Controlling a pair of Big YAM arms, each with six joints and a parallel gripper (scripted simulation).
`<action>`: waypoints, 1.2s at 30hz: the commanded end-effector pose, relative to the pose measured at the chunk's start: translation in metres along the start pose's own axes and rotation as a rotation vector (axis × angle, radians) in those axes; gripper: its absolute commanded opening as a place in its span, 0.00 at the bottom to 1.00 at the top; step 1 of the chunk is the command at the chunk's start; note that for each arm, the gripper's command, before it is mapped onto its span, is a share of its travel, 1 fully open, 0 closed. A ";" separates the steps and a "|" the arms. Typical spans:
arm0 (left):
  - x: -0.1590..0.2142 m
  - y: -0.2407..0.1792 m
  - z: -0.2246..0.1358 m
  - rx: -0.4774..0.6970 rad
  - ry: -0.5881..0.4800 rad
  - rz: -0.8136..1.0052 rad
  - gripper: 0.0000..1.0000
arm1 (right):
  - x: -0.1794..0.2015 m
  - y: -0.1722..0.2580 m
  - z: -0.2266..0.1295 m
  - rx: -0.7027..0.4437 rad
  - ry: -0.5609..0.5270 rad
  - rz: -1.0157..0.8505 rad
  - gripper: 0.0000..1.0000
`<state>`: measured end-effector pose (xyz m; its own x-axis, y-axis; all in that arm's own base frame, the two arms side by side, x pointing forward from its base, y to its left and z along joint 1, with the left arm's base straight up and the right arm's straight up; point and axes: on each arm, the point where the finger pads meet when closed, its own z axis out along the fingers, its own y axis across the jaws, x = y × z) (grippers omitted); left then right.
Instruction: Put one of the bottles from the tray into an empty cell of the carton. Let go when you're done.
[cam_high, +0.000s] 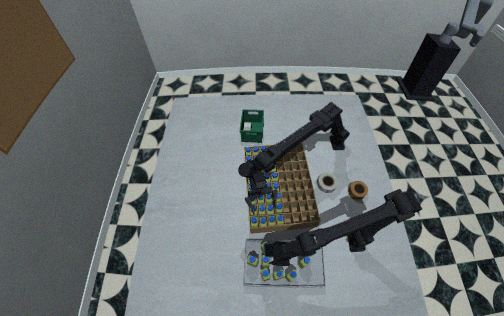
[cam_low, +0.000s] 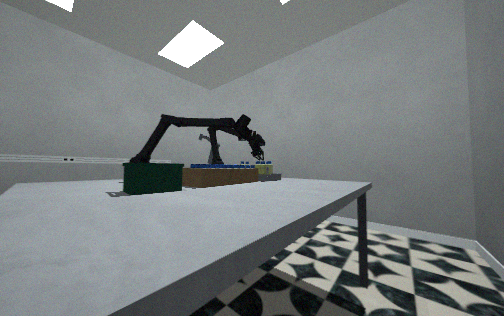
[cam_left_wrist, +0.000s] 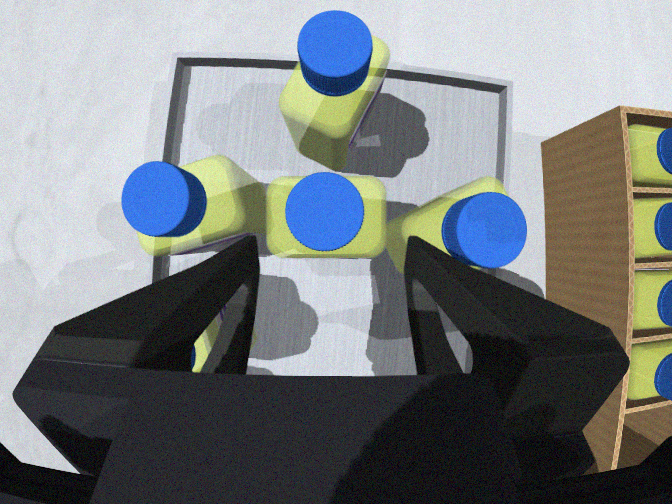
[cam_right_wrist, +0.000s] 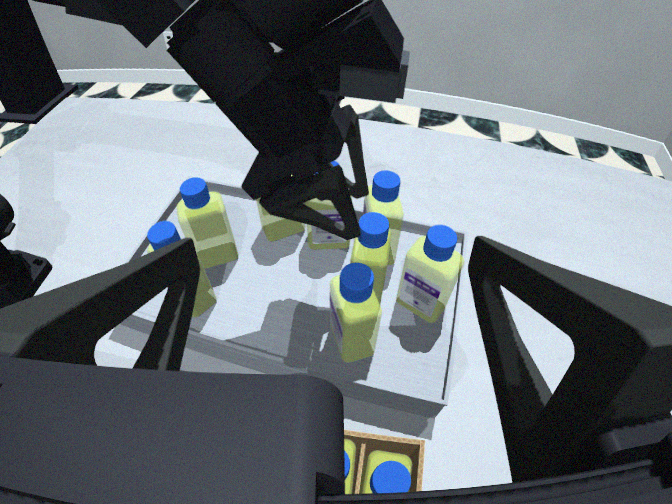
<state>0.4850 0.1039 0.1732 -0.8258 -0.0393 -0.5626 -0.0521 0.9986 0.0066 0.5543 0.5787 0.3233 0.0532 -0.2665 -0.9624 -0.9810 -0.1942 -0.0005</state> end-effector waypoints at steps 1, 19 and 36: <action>-0.035 0.000 0.002 -0.005 -0.060 -0.009 0.53 | -0.025 -0.010 -0.022 0.036 -0.031 -0.026 1.00; -0.034 0.002 0.026 -0.005 -0.059 -0.011 0.53 | -0.028 -0.009 -0.023 0.036 -0.029 -0.035 1.00; -0.031 0.004 0.008 -0.009 -0.054 -0.007 0.11 | -0.028 -0.009 -0.023 0.036 -0.029 -0.035 1.00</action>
<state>0.5024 0.1060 0.1464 -0.8273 -0.0478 -0.5597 -0.0590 0.9983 0.0019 0.5682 0.5665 0.3249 0.0380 -0.2644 -0.9637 -0.9860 -0.1667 0.0068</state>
